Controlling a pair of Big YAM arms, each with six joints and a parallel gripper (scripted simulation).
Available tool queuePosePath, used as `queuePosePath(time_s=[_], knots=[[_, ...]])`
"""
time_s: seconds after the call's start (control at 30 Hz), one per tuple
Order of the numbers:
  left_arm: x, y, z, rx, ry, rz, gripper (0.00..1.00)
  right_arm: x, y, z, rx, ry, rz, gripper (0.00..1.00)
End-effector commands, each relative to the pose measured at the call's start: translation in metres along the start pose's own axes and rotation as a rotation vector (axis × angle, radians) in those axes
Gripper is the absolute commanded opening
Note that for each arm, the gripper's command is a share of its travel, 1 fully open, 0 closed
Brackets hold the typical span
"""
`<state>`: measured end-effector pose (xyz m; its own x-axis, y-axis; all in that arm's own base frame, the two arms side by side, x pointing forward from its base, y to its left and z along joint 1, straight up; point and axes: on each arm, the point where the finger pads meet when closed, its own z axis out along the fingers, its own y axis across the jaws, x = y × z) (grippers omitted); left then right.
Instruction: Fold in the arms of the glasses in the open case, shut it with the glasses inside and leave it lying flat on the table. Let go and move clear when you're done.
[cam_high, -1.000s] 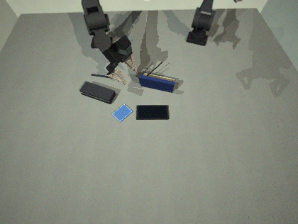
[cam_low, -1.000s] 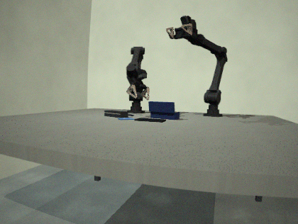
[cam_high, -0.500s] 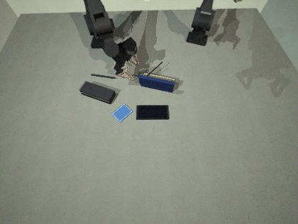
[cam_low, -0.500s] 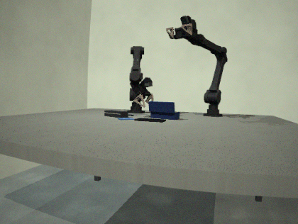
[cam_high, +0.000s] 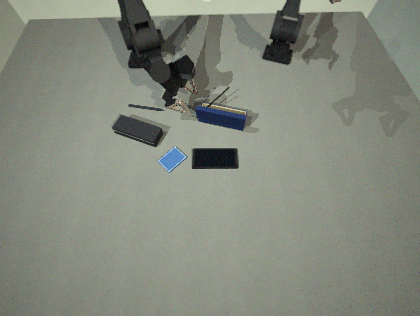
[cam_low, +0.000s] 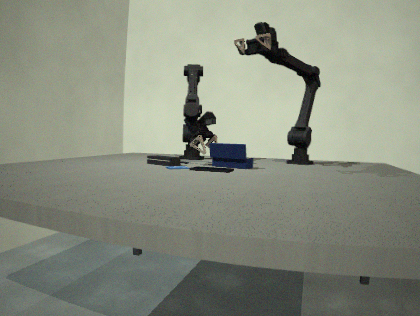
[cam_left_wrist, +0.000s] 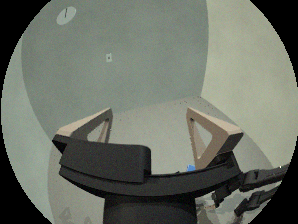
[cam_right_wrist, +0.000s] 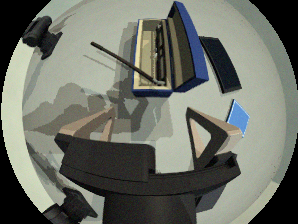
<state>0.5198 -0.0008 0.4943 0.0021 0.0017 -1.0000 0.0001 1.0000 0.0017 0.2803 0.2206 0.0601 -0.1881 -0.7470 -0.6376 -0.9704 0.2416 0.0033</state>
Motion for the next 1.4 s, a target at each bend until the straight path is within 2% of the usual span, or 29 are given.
queuePosePath(time_s=[0.0, 0.8, 0.83, 0.9, 1.37], knots=[[0.004, 0.004, 0.007, -0.006, -0.004, -0.013, 1.00, 0.006, 0.006, 0.011, -0.013, 0.010, 0.009, 0.96], [0.004, 0.004, 0.007, -0.006, -0.004, -0.013, 1.00, 0.003, 0.004, 0.036, -0.008, 0.005, 0.005, 0.96], [0.004, 0.004, 0.007, -0.006, -0.004, -0.013, 1.00, -0.007, -0.004, 0.035, 0.004, -0.009, -0.004, 0.96], [0.004, 0.004, 0.007, -0.006, -0.004, -0.013, 1.00, 0.001, 0.003, 0.038, -0.006, 0.003, 0.003, 0.96], [0.004, 0.004, 0.007, -0.006, -0.004, -0.014, 1.00, -0.020, -0.012, 0.051, 0.018, -0.028, -0.018, 0.96]])
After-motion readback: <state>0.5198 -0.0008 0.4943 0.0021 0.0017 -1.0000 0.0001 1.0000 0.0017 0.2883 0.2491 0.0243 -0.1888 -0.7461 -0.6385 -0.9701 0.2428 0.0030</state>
